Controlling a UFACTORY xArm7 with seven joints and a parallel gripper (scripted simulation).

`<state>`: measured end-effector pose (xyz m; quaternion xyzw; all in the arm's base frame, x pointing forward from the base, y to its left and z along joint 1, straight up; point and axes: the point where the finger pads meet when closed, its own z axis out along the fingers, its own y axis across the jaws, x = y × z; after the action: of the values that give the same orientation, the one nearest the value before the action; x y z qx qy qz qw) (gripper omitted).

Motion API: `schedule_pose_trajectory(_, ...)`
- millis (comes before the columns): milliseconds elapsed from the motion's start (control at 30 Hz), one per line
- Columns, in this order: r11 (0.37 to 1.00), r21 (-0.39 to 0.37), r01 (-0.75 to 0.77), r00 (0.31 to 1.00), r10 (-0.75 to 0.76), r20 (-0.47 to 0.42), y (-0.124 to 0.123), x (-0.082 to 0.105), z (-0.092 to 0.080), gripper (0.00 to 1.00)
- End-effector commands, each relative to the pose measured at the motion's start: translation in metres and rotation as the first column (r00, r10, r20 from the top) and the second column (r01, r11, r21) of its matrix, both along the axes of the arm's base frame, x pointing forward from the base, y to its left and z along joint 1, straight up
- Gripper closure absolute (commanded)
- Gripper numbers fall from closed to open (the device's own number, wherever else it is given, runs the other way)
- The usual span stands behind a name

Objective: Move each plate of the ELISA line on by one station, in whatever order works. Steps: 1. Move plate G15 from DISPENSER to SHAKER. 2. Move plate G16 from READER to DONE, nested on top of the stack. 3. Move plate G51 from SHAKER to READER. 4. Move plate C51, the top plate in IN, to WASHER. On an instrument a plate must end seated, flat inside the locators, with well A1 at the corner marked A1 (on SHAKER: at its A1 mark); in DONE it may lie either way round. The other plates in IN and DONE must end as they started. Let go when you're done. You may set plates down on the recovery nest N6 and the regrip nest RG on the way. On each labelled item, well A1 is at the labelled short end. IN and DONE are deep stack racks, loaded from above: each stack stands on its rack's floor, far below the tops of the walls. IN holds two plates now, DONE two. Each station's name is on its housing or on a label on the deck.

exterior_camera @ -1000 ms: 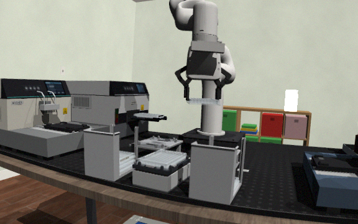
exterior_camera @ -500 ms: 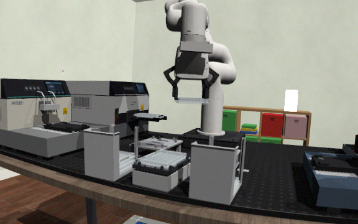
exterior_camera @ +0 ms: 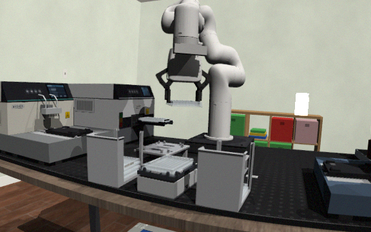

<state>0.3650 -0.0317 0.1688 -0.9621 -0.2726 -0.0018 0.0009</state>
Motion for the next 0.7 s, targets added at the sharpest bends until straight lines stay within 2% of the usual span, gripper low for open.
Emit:
schedule_pose_trajectory(0,1.0,0.0,-0.027,1.0,0.027,0.004,-0.012,0.001,0.002,1.0)
schedule_pose_trajectory(300,0.992,-0.001,-0.129,0.992,0.129,0.004,-0.042,-0.001,0.002,1.0)
schedule_pose_trajectory(667,0.987,-0.001,-0.163,0.987,0.163,0.004,-0.072,-0.003,0.001,1.0)
